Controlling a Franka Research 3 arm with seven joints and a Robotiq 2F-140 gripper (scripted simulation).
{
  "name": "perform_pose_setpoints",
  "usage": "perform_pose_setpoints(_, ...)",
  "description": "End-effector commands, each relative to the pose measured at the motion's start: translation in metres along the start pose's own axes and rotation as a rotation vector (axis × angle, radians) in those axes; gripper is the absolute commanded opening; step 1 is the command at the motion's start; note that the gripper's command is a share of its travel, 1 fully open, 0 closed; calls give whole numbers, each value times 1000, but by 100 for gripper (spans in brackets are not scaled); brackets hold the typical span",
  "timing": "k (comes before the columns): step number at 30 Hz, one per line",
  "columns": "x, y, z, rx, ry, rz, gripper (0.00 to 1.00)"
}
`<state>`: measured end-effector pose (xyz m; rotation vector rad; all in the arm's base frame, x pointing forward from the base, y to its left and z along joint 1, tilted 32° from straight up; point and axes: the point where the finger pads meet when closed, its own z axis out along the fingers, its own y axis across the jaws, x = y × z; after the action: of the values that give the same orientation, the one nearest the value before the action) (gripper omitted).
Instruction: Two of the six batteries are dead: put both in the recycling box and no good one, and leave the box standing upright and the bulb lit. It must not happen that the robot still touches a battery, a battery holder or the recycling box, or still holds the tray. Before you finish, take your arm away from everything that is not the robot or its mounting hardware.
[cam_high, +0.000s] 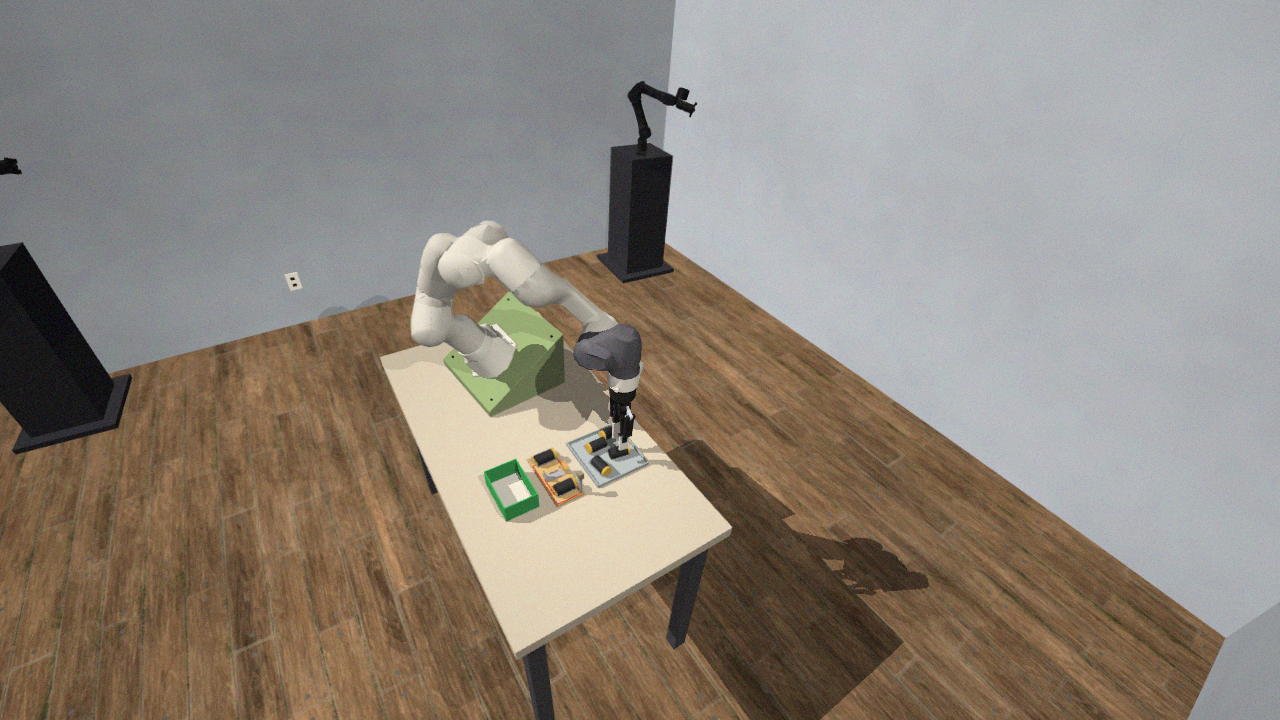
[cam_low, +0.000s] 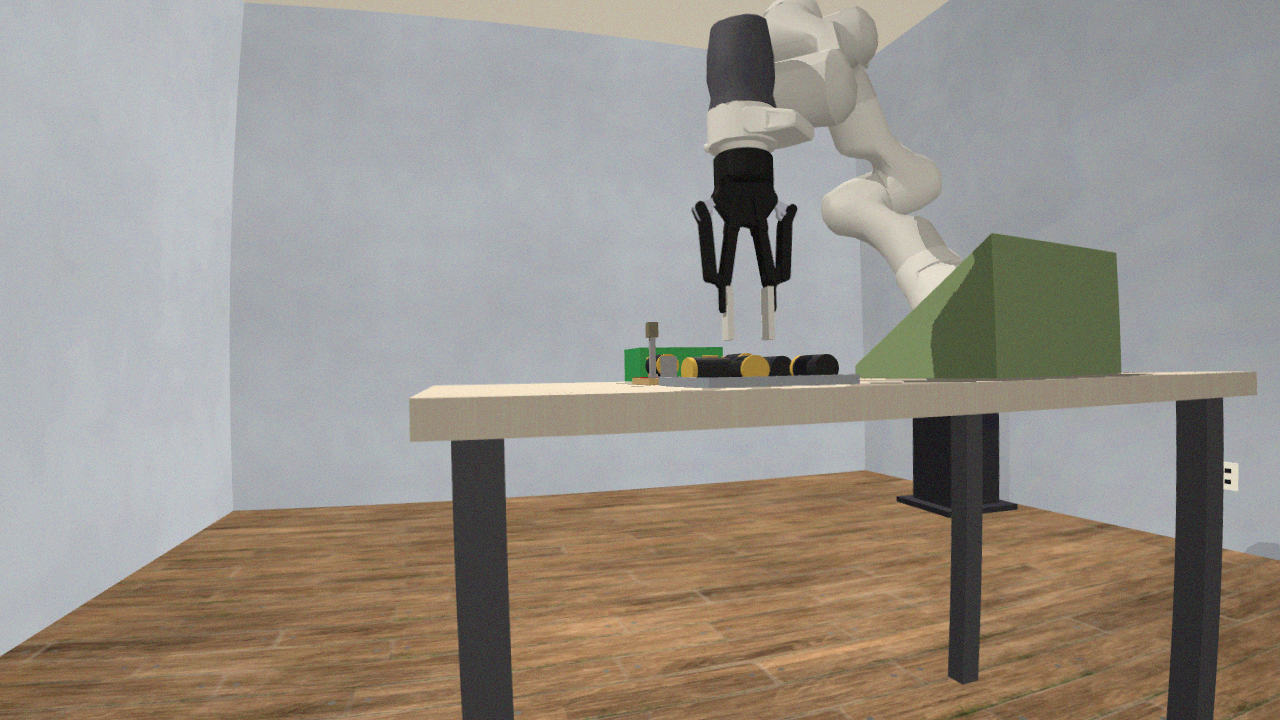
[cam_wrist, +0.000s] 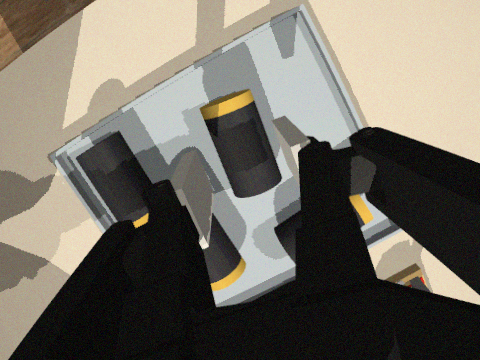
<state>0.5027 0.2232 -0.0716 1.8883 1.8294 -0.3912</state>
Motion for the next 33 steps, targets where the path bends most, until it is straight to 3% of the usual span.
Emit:
perform_pose_setpoints(1,0,0,0,-2,2,6,29)
perform_pose_setpoints(27,0,0,0,-2,2,6,29)
perform_pose_setpoints(33,0,0,18,-2,2,6,29)
